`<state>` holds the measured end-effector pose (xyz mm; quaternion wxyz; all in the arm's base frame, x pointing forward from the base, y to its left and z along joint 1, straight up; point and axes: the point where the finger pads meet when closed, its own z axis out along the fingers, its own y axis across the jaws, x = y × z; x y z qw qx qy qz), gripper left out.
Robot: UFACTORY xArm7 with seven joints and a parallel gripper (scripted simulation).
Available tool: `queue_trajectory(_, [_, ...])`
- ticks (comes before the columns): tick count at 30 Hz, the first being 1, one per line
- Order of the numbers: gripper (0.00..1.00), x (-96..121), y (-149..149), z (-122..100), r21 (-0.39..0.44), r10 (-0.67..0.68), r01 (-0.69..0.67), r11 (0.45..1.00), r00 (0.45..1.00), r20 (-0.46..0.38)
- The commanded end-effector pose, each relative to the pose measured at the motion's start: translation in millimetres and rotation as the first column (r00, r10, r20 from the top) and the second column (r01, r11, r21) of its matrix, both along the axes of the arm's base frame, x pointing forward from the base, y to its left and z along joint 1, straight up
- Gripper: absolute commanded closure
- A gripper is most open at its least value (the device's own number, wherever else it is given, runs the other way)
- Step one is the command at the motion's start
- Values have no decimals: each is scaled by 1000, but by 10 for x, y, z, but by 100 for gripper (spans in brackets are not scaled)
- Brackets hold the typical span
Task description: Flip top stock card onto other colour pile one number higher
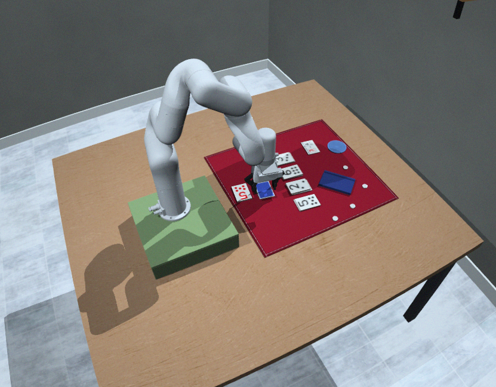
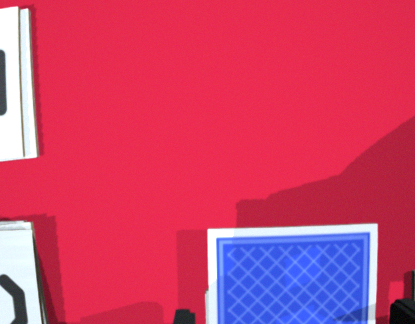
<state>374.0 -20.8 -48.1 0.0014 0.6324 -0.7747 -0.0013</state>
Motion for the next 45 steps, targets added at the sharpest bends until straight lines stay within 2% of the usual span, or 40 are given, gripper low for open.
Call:
queue_trajectory(1, [13, 15, -1, 10, 0, 0, 0, 1000, 1000, 4])
queue_trajectory(30, [13, 15, -6, 17, 0, 0, 0, 1000, 1000, 4])
queue_trajectory(32, [13, 8, -89, 146, -1, 0, 0, 1000, 1000, 4])
queue_trajectory(36, [13, -74, -376, 599, -1, 0, 0, 1000, 1000, 4])
queue_trajectory(45, [13, -89, -406, 646, 7, 0, 0, 1000, 1000, 4])
